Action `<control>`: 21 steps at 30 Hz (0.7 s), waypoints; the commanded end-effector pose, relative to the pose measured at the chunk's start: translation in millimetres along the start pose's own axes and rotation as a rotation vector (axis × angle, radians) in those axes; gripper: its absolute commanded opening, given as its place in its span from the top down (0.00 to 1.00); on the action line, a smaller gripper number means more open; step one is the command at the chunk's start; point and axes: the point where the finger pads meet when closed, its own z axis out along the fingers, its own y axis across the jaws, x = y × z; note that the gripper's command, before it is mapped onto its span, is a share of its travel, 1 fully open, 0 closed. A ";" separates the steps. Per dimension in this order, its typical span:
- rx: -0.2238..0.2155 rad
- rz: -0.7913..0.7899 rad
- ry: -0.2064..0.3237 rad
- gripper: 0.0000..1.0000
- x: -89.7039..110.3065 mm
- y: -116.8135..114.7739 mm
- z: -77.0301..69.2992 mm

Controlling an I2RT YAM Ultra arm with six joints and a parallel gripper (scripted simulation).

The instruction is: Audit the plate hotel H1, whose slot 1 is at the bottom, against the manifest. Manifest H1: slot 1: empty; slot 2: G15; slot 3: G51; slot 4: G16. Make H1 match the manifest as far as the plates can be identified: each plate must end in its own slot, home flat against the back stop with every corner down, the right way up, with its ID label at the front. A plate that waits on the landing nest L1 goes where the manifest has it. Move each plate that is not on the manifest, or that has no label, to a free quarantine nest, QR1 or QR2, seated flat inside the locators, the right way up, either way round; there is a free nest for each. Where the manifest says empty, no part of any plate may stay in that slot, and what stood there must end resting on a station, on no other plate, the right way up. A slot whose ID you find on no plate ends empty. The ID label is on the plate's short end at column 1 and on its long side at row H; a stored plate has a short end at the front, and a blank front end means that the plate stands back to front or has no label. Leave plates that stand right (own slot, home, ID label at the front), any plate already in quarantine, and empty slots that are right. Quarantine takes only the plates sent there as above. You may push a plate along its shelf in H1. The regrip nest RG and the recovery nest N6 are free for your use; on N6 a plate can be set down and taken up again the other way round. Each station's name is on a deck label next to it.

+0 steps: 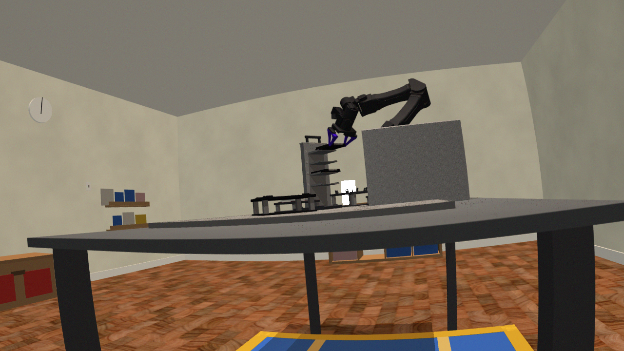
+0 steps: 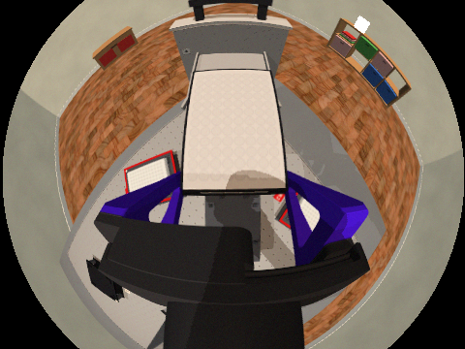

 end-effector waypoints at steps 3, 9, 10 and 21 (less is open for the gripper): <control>-0.010 0.004 -0.011 0.14 -4.7 1.0 1.0; -0.010 0.004 -0.011 0.14 -5.1 1.0 1.6; -0.010 0.004 -0.011 0.14 -5.1 1.0 1.6; -0.010 0.004 -0.011 0.14 -5.1 1.0 1.6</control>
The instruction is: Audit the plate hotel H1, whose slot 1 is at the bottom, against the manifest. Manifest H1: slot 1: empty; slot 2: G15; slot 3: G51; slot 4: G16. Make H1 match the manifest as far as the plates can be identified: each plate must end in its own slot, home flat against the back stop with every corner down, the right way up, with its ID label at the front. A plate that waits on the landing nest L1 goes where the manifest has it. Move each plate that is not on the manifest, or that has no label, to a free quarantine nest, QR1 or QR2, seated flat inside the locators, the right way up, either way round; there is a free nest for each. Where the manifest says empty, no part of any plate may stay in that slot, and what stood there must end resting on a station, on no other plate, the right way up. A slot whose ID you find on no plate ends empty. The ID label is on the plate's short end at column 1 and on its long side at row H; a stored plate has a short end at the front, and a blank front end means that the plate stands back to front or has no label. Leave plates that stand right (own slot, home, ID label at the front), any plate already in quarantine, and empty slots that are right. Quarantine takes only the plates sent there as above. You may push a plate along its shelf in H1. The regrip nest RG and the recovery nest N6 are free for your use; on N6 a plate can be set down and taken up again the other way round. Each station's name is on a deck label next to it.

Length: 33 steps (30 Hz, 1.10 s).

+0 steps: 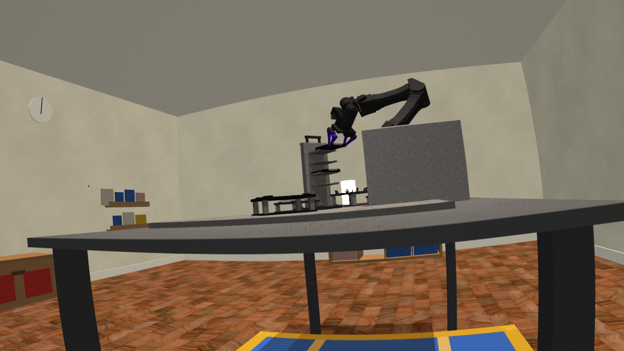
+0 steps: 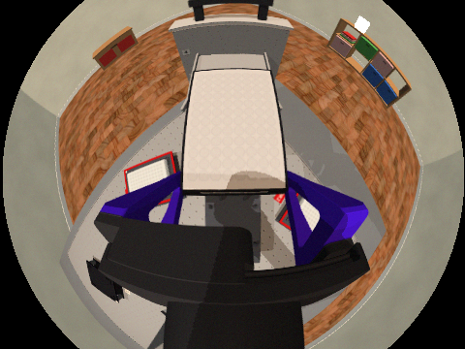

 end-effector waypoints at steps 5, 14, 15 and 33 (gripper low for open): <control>-0.009 0.005 -0.010 0.14 -3.4 0.7 -1.0; -0.009 0.005 -0.010 0.14 -4.8 0.8 3.4; -0.009 0.005 -0.011 0.14 -5.0 0.8 4.1; -0.009 0.005 -0.011 0.14 -8.1 0.8 14.2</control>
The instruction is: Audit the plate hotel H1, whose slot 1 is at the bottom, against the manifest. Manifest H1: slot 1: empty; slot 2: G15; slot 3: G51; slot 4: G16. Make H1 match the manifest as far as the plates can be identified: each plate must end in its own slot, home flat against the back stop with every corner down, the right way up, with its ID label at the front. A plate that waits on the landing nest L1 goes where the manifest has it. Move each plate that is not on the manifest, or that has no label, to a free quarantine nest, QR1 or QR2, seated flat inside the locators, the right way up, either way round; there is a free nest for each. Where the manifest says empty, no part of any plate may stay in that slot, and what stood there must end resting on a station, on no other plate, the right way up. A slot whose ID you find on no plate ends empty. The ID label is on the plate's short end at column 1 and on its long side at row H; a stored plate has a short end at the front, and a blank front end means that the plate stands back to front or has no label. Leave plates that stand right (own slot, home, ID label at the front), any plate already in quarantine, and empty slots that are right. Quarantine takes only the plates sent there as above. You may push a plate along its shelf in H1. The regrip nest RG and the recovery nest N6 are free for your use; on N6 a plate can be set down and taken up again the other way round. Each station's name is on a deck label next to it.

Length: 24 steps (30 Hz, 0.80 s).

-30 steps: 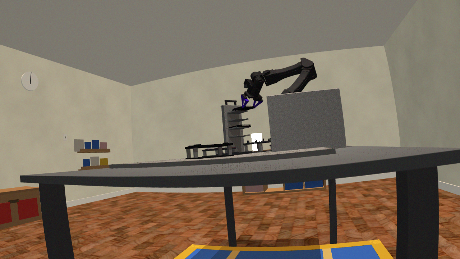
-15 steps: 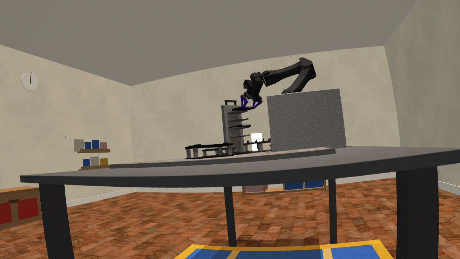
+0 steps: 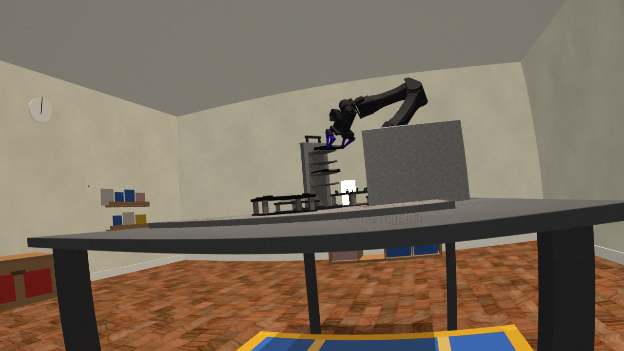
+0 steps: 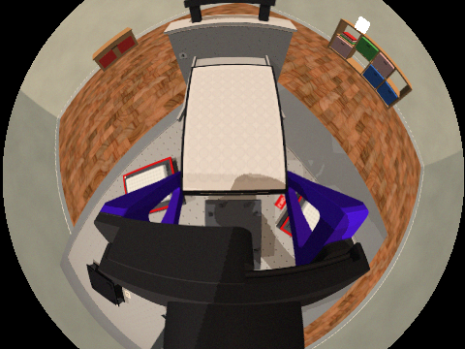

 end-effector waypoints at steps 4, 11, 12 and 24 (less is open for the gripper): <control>-0.006 0.001 -0.004 0.14 -2.7 1.2 3.0; -0.006 0.001 -0.004 0.14 -4.0 1.2 7.5; -0.006 0.001 -0.004 0.14 -4.0 1.2 7.5; -0.006 0.001 -0.005 0.14 -4.8 1.2 10.2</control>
